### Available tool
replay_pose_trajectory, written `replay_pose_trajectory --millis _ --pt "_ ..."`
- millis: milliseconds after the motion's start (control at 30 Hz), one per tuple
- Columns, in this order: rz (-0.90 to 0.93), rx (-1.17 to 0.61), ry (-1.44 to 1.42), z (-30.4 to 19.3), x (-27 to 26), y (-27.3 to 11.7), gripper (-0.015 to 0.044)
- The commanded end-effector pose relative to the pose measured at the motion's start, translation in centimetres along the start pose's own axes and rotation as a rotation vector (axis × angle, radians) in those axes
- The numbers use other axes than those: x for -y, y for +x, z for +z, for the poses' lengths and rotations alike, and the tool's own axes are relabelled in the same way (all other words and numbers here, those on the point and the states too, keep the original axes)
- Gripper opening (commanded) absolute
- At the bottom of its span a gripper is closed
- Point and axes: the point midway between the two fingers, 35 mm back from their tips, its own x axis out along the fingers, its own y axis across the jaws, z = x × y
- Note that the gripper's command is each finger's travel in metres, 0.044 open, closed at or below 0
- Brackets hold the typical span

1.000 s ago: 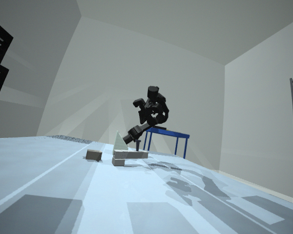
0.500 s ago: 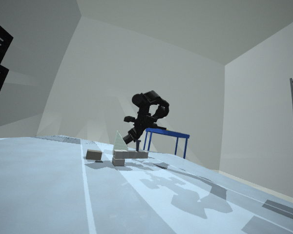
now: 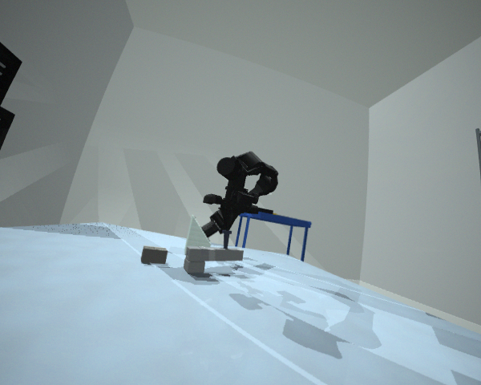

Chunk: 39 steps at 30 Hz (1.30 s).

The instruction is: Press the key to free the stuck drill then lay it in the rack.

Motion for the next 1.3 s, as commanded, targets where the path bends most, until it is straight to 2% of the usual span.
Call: replay_pose_trajectory --millis 0,1267 --pt "0.004 -0.007 -0.001 0.0 -0.1 0.5 0.0000" --pt "0.004 -0.007 -0.001 -0.6 -0.2 1.7 0.0000"
